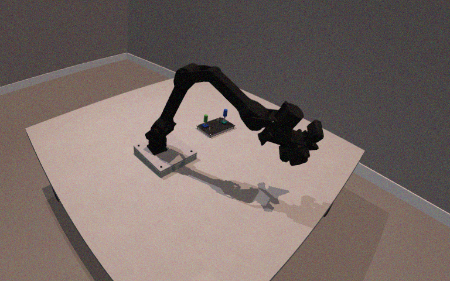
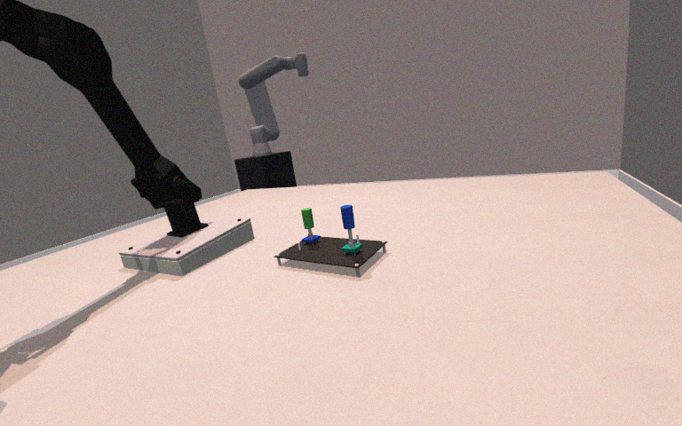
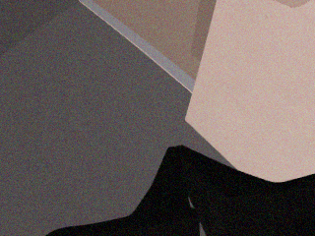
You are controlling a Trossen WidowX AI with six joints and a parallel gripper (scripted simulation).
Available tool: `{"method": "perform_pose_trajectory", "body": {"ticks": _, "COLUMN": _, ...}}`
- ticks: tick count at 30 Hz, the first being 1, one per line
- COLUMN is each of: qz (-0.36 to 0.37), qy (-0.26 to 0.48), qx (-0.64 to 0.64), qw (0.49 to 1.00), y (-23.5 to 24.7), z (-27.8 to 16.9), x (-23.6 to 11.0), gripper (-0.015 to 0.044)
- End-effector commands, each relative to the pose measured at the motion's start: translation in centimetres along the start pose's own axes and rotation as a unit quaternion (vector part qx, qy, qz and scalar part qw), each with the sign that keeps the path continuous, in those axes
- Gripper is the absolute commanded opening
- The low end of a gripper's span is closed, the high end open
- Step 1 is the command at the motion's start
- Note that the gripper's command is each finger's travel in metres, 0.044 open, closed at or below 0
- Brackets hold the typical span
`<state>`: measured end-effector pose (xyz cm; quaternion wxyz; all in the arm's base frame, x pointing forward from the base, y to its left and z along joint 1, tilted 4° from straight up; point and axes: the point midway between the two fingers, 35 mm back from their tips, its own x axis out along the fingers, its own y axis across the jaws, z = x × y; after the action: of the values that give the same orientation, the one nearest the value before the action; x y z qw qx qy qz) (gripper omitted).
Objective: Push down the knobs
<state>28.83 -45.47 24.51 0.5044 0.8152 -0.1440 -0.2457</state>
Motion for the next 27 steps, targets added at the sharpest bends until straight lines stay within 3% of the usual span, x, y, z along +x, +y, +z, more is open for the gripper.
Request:
{"method": "perform_pose_trajectory", "body": {"ticks": 1, "qz": -0.025, "qy": 0.012, "qx": -0.023, "qw": 0.999, "y": -1.6, "z": -2.7, "x": 1.1, "gripper": 0.0}}
{"method": "perform_pose_trajectory", "body": {"ticks": 14, "qz": -0.119, "qy": 0.054, "qx": -0.106, "qw": 0.986, "y": -7.4, "z": -10.9, "x": 3.3, "gripper": 0.0}}
{"method": "perform_pose_trajectory", "body": {"ticks": 27, "qz": -0.218, "qy": 0.102, "qx": -0.211, "qw": 0.947, "y": -13.9, "z": -18.7, "x": 3.1, "gripper": 0.0}}
